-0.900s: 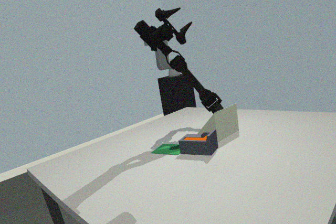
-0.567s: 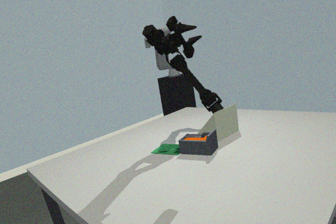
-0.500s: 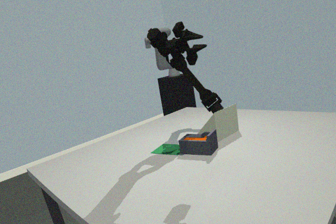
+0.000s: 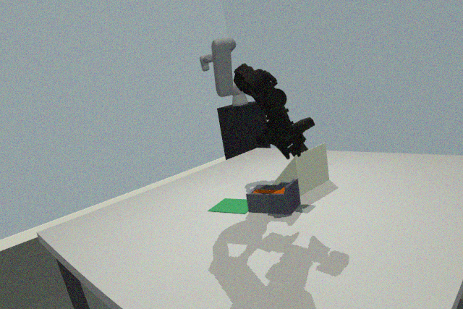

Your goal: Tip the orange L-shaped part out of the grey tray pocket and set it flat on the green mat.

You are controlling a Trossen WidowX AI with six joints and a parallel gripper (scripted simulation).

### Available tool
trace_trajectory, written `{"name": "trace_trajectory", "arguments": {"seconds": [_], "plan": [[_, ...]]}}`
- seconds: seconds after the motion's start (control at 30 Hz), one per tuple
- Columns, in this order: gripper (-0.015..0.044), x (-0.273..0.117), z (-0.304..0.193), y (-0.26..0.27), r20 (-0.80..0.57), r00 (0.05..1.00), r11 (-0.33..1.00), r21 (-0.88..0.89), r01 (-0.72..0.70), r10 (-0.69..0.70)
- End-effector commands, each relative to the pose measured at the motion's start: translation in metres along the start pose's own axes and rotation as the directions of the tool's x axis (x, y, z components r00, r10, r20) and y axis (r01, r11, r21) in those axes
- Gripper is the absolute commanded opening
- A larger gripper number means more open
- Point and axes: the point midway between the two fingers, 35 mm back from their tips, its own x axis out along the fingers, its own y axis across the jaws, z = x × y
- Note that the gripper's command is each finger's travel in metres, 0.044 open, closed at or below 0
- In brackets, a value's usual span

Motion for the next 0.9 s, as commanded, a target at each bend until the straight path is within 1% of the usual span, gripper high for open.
{"name": "trace_trajectory", "arguments": {"seconds": [0.0, 0.27, 0.37, 0.53, 0.87], "plan": [[0.0180, 0.023, -0.005, -0.028, 0.050, 0.971, 0.957, -0.163, 0.241, -0.236], [0.0180, 0.025, -0.005, -0.028, 0.051, 0.971, 0.957, -0.163, 0.241, -0.235], [0.0180, 0.045, -0.002, -0.032, 0.051, 0.971, 0.957, -0.163, 0.240, -0.235], [0.0180, 0.093, -0.001, -0.045, 0.051, 0.970, 0.956, -0.162, 0.243, -0.238], [0.0180, 0.100, -0.001, -0.047, 0.051, 0.970, 0.956, -0.162, 0.244, -0.238]]}}
